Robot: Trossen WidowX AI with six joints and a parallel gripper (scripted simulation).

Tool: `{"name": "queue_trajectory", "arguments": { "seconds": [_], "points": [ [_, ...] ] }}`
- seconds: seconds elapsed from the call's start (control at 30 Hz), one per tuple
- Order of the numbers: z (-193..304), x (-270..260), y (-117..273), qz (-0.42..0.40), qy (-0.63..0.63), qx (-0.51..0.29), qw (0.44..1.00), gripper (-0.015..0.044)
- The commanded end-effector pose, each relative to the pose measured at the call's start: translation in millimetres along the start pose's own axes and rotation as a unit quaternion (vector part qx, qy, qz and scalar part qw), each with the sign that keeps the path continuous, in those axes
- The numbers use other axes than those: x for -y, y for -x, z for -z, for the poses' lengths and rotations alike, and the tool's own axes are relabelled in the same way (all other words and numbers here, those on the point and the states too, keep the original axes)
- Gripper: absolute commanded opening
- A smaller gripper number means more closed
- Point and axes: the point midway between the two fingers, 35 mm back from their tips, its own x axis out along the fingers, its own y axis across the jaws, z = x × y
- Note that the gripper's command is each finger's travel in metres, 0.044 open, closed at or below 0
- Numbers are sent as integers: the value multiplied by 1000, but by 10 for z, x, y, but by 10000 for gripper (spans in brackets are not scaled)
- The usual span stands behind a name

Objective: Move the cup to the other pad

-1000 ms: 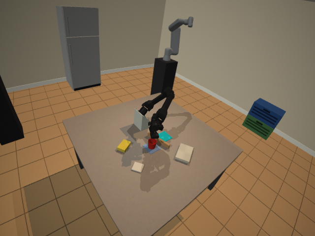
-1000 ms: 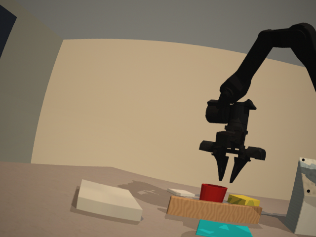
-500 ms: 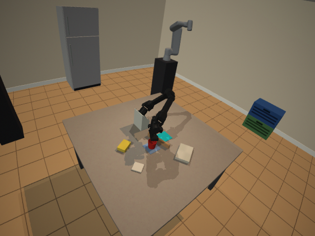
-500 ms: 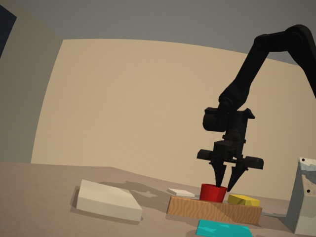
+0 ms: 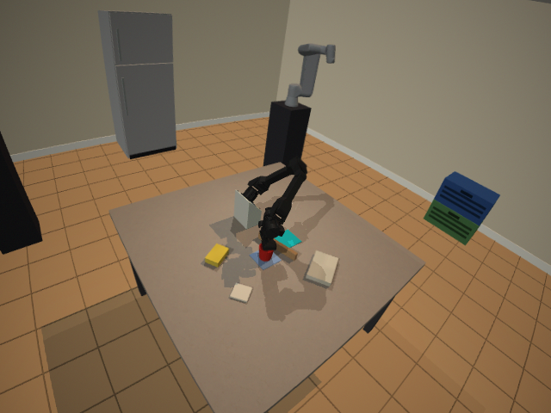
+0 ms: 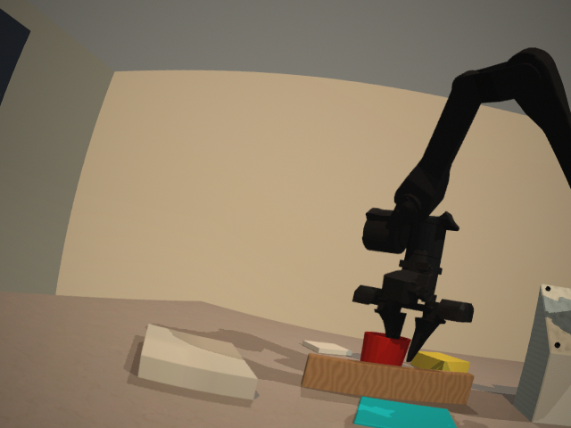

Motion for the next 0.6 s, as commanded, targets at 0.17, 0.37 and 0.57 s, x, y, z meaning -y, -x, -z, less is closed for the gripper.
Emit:
{"name": "queue_trajectory", "arguments": {
  "seconds": [0.17,0.37,0.57],
  "points": [
    [-5,-29,-85,-3,-3,3,1000,148],
    [0,-15,-66,-2,0,0,1000,49],
    [0,-15,-66,-2,0,0,1000,9]
  ]
}}
